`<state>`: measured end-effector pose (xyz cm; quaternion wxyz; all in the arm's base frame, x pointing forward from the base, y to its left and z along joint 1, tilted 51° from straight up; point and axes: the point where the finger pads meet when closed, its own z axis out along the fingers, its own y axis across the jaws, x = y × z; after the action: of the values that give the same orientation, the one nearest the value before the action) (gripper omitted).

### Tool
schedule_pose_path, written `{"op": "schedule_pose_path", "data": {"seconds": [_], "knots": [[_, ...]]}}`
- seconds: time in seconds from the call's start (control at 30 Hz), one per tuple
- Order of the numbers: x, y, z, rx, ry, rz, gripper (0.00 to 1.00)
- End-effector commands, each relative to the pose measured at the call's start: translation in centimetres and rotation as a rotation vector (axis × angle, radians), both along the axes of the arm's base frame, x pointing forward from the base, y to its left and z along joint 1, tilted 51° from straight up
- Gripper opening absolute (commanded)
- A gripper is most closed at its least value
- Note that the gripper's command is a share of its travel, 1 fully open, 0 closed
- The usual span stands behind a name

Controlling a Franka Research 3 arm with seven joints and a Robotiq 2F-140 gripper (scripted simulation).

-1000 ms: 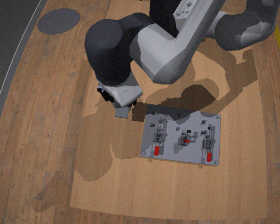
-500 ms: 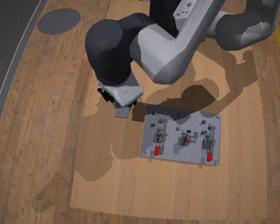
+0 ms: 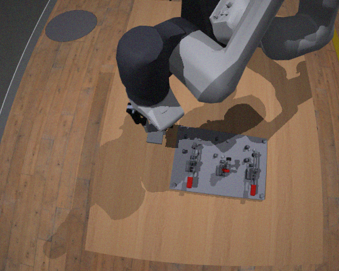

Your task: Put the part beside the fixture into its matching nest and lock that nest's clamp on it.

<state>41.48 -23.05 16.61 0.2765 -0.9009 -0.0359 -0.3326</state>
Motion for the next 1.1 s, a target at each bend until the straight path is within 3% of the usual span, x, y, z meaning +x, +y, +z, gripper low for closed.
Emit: {"op": "schedule_pose_path", "data": {"seconds": [0.0,0.33,0.73,0.8,1.07], "knots": [[-0.2,0.7,0.6,0.005,0.004,-0.015,0.00],[-1.0,4.3,2.5,0.005,0.004,-0.015,0.00],[-3.0,13.4,7.2,0.005,0.004,-0.015,0.00],[-3.0,13.4,7.2,0.005,0.004,-0.015,0.00],[-4.4,19.4,10.4,0.005,0.004,-0.015,0.00]]}}
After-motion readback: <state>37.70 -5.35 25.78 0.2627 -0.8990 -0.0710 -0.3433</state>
